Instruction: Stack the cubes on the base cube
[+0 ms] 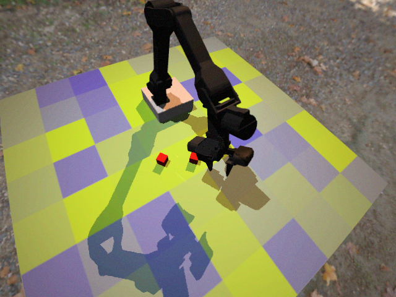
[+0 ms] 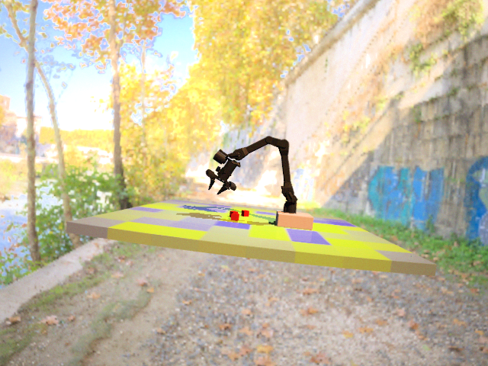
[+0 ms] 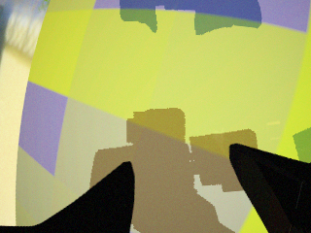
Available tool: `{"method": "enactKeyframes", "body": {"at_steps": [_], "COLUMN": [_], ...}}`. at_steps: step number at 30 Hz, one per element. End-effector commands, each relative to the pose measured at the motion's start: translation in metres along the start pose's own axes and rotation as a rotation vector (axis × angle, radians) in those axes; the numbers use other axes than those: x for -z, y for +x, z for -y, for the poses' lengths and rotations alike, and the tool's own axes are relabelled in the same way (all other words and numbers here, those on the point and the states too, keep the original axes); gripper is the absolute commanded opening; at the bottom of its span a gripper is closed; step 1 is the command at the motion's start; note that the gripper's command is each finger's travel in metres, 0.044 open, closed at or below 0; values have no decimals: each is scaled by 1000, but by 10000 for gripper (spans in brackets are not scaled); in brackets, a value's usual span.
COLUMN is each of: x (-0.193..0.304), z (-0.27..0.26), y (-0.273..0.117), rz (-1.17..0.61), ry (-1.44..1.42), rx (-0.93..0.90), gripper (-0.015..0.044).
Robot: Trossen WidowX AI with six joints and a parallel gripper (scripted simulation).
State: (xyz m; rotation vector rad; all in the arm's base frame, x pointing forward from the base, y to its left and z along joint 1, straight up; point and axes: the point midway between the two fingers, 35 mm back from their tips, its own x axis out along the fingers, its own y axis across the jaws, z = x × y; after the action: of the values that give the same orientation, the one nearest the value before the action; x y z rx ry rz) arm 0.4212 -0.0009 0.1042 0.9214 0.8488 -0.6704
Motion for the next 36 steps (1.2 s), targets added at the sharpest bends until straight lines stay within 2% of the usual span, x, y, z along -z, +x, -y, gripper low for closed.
{"method": "enactKeyframes", "body": {"at_steps": [1, 6, 15, 24, 36], "x": [17, 31, 31, 52, 57], "z": [55, 91, 93, 116, 122], "y": [-30, -56, -57, -4, 10], "rz": [-222, -397, -404, -404, -404], "ry": [-195, -295, -299, -299, -299], "rx": [212, 339, 343, 343, 343], "gripper": [265, 265, 265, 265, 265]}}
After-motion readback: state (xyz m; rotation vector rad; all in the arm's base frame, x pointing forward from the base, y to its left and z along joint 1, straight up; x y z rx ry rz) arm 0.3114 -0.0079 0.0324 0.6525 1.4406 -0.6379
